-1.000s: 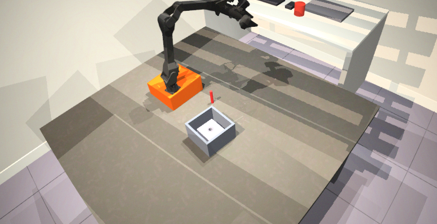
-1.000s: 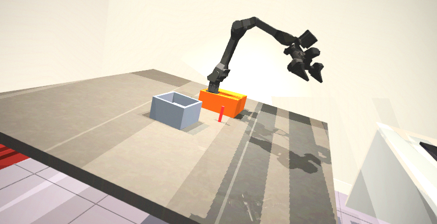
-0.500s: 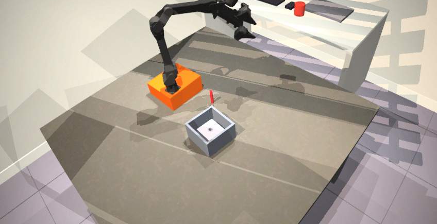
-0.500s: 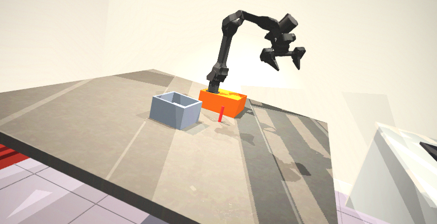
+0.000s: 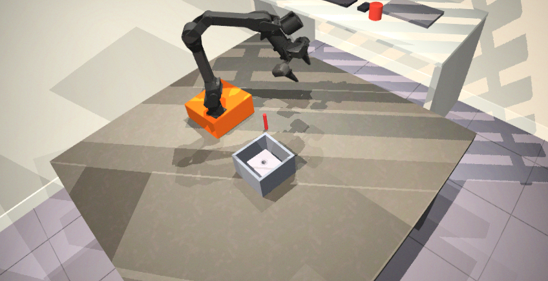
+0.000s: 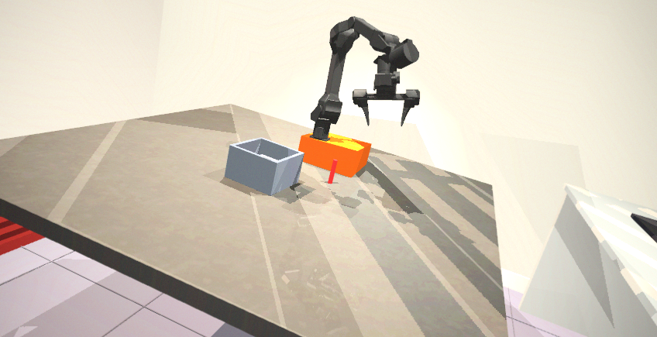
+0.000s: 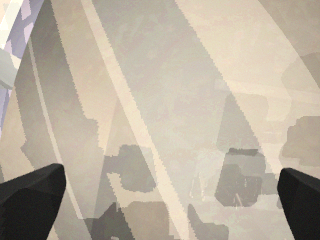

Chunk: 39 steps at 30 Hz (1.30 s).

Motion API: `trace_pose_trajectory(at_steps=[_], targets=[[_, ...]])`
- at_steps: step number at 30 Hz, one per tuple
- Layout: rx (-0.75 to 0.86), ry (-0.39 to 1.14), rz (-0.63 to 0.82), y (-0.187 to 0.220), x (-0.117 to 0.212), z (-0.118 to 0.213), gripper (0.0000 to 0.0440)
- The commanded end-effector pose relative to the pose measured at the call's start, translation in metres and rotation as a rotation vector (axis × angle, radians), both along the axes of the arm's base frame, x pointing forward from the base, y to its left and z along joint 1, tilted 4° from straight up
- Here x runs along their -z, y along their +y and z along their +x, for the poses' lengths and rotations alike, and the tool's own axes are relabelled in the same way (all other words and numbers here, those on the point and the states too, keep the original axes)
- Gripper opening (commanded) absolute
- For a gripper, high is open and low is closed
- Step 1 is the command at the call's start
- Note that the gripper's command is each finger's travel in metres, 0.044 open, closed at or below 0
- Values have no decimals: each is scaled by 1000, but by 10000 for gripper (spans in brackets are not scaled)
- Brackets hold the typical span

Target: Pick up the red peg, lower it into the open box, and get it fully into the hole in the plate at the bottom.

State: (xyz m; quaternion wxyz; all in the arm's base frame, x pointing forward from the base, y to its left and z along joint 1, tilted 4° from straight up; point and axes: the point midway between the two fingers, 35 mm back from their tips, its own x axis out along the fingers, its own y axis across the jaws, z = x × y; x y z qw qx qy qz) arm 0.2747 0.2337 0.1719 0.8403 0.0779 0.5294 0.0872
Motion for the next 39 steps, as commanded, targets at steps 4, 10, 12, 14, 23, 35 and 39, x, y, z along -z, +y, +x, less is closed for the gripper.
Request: trace_pose_trajectory(at_steps=[4, 10, 12, 14, 23, 35, 39], targets=[[139, 138, -59, -31, 31, -17, 440], [291, 265, -129, -62, 58, -36, 440], [344, 304, -153, -71, 66, -43, 440], [397, 341, -176, -80, 74, -50, 440], [614, 460, -260, -111, 103, -75, 431], [813, 507, -286, -129, 149, -91, 409], [853, 499, -270, -131, 166, -93, 402]])
